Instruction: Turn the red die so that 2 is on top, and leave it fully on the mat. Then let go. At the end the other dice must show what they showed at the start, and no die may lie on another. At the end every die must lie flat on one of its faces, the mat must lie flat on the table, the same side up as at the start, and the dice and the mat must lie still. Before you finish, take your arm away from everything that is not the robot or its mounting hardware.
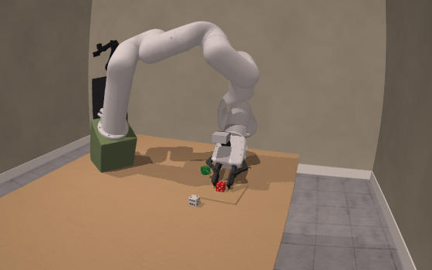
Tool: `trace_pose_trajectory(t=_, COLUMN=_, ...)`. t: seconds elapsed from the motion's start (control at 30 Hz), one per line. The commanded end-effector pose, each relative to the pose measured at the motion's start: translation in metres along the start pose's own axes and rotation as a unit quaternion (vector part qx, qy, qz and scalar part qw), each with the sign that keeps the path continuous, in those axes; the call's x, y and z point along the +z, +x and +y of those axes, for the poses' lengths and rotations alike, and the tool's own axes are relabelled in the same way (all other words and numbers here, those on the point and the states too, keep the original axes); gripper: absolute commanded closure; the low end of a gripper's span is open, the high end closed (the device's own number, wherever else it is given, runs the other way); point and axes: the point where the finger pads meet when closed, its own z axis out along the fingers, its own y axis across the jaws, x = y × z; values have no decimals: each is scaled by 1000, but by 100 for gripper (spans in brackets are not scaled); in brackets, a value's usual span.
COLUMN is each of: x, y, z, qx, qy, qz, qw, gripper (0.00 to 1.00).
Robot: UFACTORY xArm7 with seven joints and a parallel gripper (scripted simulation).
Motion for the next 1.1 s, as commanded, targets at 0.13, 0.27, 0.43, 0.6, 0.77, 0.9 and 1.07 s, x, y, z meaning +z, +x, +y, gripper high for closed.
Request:
trace_pose_trajectory(t=0.13, x=-1, y=0, z=-1, qx=1, qy=1, qz=-1, qw=1000, gripper=58)
trace_pose_trajectory(t=0.27, x=-1, y=0, z=-1, qx=1, qy=1, qz=-1, qw=1000, gripper=58)
trace_pose_trajectory(t=0.43, x=-1, y=0, z=-1, qx=1, qy=1, qz=-1, qw=1000, gripper=58)
trace_pose_trajectory(t=0.6, x=-1, y=0, z=-1, qx=1, qy=1, qz=-1, qw=1000, gripper=79)
trace_pose_trajectory(t=0.77, x=-1, y=0, z=-1, qx=1, qy=1, qz=-1, qw=1000, gripper=79)
trace_pose_trajectory(t=0.9, x=-1, y=0, z=-1, qx=1, qy=1, qz=-1, qw=1000, gripper=79)
trace_pose_trajectory(t=1.07, x=-1, y=0, z=-1, qx=1, qy=1, qz=-1, qw=1000, gripper=79)
